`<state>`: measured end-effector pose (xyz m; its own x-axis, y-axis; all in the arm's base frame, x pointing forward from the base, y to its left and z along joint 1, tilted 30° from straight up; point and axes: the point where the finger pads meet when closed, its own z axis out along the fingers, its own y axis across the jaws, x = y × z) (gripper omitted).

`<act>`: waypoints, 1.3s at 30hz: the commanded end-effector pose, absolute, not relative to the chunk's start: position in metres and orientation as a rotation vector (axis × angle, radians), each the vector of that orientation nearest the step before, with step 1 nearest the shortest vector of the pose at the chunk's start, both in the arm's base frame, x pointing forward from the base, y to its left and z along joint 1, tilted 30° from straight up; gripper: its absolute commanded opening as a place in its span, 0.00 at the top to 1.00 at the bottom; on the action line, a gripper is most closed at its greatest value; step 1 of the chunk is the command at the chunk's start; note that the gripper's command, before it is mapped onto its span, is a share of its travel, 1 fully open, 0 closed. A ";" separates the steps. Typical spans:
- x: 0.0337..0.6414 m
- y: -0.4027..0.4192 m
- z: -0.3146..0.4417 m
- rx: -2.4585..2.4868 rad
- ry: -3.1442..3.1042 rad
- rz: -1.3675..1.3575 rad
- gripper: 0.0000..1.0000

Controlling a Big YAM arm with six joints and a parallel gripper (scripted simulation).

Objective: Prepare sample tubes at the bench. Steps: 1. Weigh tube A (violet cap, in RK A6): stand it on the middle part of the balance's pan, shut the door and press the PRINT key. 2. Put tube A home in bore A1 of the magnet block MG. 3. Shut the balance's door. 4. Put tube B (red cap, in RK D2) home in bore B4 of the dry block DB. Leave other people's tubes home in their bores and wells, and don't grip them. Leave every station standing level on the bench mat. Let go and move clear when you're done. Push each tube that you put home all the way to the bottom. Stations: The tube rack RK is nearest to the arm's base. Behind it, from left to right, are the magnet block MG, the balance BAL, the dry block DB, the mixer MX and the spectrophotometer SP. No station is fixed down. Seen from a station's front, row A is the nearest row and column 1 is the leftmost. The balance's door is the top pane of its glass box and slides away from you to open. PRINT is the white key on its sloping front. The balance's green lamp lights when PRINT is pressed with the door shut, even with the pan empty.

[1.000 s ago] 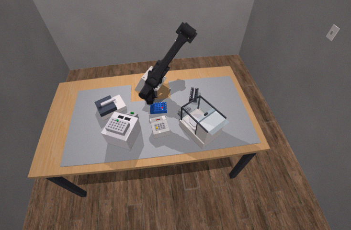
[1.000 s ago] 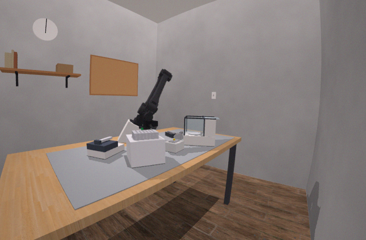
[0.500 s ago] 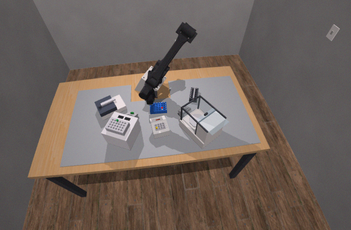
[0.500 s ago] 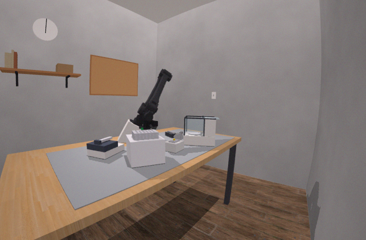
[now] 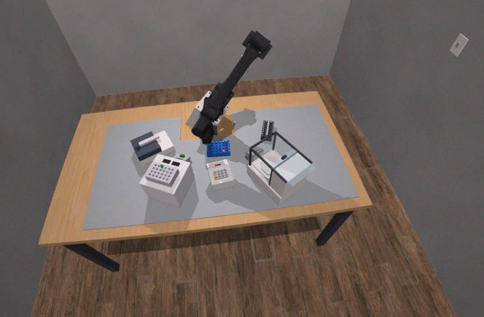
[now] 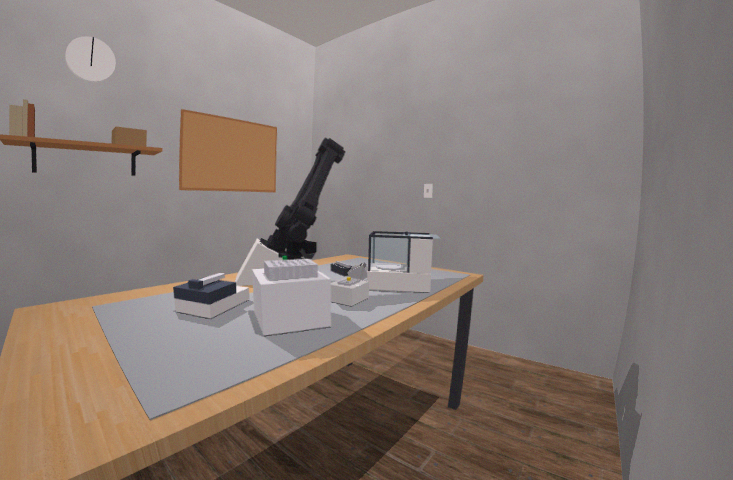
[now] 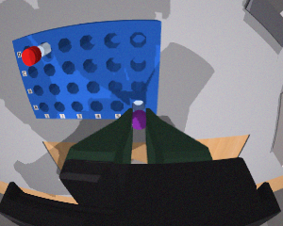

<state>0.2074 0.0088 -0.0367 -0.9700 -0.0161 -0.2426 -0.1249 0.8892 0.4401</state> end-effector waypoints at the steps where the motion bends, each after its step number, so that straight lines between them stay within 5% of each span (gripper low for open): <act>1: 0.215 0.008 -0.033 -0.113 2.808 0.666 0.91; 39: 0.220 -0.005 -0.013 -0.117 2.787 0.647 0.91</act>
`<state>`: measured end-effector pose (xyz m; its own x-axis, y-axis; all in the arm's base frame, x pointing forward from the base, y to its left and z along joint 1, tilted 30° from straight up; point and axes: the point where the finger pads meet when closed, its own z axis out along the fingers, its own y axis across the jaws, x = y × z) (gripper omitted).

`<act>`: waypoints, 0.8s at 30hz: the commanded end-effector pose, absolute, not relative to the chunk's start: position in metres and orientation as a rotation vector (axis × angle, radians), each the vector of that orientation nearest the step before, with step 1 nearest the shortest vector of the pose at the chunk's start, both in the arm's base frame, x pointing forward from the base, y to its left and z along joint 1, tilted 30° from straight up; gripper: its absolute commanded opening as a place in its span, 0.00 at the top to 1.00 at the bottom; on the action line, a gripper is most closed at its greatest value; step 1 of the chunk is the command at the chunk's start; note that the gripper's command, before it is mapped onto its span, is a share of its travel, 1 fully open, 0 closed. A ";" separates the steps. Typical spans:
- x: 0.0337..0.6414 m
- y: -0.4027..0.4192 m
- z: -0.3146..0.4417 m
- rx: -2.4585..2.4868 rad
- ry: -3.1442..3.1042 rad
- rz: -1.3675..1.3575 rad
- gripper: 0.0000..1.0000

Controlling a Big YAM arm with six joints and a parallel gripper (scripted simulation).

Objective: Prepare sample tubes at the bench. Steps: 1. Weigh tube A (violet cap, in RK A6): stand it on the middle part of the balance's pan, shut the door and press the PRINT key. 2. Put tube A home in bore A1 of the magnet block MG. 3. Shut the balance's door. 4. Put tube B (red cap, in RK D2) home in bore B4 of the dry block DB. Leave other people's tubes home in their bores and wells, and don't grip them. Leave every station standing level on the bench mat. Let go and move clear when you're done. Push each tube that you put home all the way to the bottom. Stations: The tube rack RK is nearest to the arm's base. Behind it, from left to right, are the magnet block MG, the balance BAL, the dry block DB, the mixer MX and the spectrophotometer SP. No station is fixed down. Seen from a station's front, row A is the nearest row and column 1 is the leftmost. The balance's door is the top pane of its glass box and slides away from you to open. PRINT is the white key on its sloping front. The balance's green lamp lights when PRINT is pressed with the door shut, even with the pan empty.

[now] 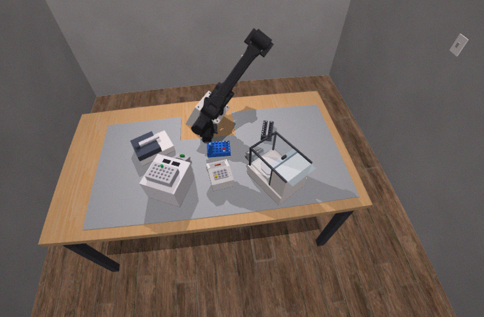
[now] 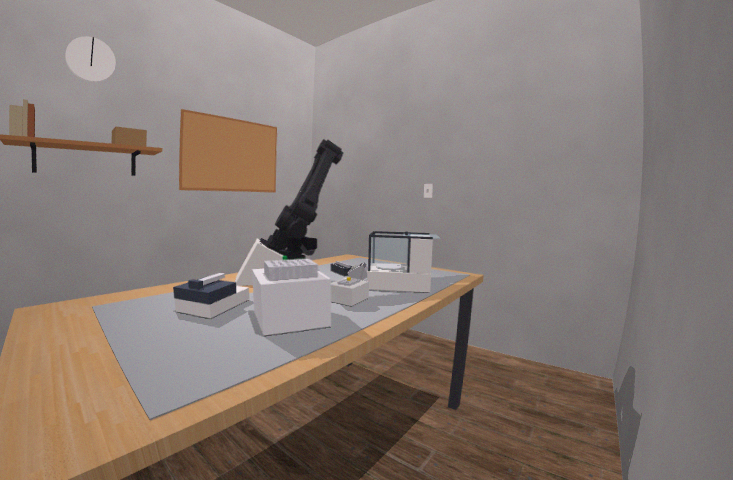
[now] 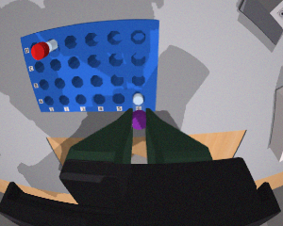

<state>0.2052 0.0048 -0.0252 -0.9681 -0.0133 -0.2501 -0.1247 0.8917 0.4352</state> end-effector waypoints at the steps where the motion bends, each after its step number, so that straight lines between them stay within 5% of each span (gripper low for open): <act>1: 0.220 -0.005 -0.012 -0.117 2.787 0.646 0.91; 24: 0.216 -0.009 -0.003 -0.117 2.790 0.646 0.91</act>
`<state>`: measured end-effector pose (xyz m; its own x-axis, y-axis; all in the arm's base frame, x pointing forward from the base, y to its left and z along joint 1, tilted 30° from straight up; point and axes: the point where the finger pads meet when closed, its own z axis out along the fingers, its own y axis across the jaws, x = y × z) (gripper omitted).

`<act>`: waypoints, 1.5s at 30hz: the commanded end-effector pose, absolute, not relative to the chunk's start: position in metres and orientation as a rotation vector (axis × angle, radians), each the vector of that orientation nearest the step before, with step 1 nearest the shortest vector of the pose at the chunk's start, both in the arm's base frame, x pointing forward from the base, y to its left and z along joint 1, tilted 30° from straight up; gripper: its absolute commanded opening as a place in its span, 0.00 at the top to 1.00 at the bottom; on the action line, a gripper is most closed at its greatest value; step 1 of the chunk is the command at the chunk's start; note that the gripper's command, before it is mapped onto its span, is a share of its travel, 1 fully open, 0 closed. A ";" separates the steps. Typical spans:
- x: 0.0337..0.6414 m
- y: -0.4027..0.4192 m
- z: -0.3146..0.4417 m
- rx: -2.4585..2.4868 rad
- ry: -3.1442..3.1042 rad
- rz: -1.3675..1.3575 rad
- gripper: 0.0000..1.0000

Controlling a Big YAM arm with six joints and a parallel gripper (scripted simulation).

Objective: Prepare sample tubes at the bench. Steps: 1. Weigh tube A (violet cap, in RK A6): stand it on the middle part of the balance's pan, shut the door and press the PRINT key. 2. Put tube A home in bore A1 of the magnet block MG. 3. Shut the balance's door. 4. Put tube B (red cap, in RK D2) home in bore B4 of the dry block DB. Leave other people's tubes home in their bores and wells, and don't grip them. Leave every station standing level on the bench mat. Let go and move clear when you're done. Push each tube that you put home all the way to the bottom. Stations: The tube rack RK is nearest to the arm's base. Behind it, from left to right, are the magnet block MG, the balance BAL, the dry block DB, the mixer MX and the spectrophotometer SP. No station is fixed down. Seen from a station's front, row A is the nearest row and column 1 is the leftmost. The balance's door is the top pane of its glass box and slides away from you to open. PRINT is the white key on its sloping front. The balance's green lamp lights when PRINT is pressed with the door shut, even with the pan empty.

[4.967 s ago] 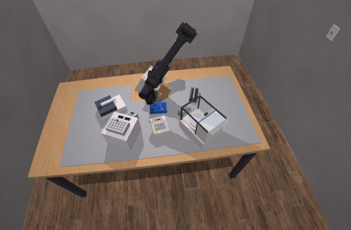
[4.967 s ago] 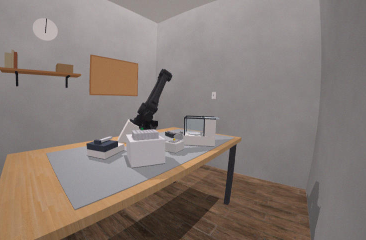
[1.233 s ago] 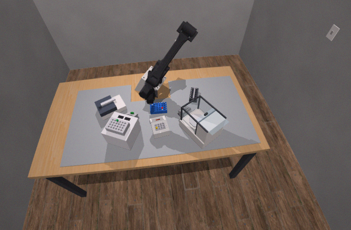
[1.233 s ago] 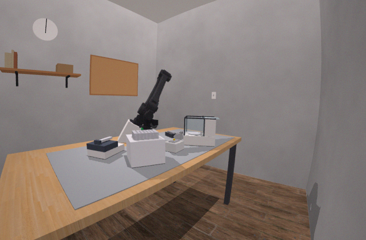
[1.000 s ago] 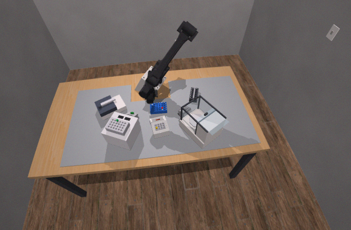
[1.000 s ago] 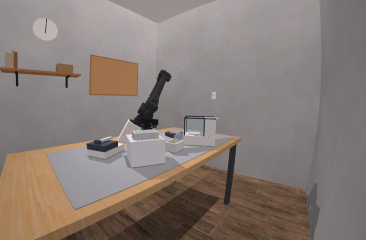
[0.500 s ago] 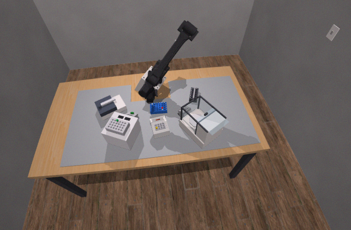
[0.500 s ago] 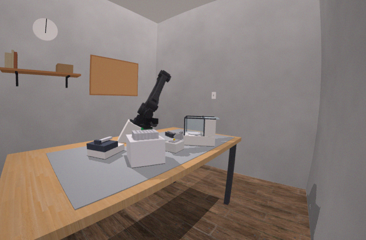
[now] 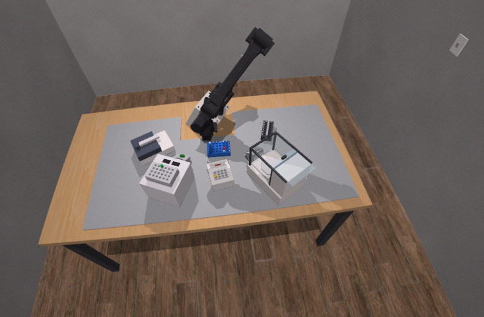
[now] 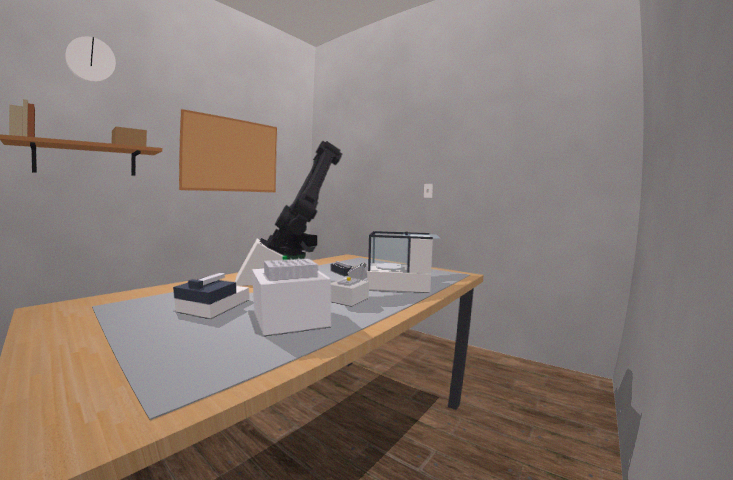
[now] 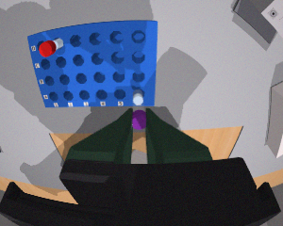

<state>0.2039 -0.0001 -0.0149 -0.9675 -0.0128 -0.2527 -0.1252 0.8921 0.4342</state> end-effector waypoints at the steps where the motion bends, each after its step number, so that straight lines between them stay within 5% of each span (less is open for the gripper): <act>1: 0.213 -0.008 -0.005 -0.115 2.795 0.652 0.91; 45: 0.218 -0.019 0.002 -0.119 2.788 0.639 0.91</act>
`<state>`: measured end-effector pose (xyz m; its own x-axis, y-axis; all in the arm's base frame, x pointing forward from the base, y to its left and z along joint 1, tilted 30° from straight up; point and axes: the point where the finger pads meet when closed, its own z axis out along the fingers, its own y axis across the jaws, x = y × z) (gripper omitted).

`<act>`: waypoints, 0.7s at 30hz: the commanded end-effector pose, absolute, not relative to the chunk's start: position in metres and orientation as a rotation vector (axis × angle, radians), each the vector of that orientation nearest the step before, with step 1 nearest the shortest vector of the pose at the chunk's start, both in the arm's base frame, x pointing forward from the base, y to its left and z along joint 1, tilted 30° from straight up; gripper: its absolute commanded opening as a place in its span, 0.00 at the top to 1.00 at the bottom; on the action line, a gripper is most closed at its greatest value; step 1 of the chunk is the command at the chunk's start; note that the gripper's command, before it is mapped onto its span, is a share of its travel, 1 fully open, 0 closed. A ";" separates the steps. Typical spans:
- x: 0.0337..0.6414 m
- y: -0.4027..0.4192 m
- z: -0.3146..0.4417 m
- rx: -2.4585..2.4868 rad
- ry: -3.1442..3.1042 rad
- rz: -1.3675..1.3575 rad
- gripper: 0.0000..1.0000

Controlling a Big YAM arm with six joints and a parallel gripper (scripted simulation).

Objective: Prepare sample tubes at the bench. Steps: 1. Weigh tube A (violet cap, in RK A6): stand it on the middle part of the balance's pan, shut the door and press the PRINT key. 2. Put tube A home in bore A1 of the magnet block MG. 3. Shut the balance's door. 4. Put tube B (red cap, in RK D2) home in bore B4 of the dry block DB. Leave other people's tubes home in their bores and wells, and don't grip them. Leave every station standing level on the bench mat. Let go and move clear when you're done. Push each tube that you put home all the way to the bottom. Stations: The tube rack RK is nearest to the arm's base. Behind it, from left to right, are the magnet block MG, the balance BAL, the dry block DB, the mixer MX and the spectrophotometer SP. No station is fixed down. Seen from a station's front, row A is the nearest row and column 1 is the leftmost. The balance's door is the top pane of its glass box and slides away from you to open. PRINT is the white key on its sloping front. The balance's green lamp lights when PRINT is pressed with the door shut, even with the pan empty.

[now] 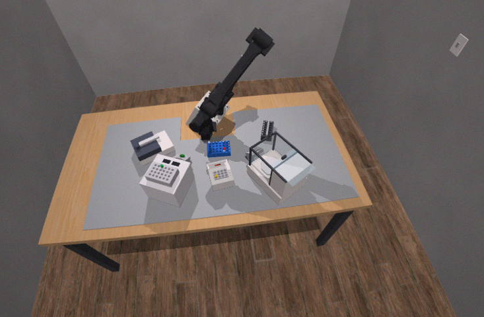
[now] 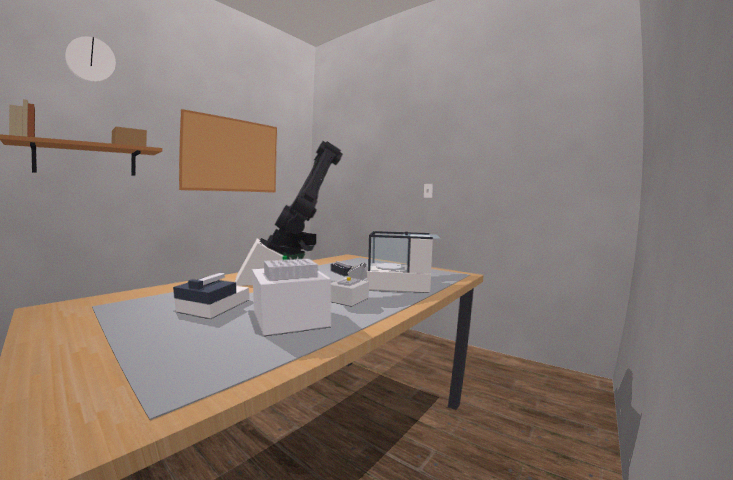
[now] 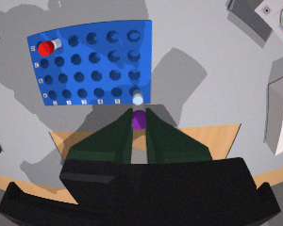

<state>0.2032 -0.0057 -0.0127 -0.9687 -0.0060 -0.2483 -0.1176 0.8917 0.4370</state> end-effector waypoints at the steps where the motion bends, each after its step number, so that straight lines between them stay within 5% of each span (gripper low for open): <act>1: 0.218 -0.020 0.004 -0.119 2.788 0.638 0.91; 21: 0.203 -0.026 0.021 -0.118 2.802 0.651 0.91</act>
<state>0.1986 -0.0200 0.0120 -0.9672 -0.0068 -0.2538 -0.1202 0.8928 0.4342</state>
